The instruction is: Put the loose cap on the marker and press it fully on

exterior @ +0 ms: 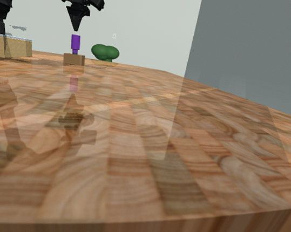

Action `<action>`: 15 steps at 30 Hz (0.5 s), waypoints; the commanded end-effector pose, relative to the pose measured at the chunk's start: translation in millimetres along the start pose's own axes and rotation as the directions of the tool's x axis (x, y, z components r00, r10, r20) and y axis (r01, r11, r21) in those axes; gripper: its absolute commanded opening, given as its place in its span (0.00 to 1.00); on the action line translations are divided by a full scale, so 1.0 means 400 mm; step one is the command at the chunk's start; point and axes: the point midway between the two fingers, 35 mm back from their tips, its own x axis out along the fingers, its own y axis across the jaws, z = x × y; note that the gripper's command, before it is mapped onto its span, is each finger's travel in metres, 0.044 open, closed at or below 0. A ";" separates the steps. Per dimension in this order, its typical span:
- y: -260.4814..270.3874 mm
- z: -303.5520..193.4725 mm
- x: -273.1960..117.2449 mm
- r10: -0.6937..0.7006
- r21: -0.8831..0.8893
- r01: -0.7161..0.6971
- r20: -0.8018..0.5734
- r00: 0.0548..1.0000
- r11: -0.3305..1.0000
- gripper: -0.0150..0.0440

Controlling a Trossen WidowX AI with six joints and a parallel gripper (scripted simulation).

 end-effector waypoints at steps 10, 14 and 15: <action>0.000 0.000 -0.186 -0.001 0.000 0.001 0.018 1.000 1.000 0.34; 0.000 0.000 -0.186 -0.001 0.000 0.001 0.018 1.000 1.000 0.52; 0.000 0.000 -0.186 -0.001 0.000 0.001 0.018 1.000 1.000 0.57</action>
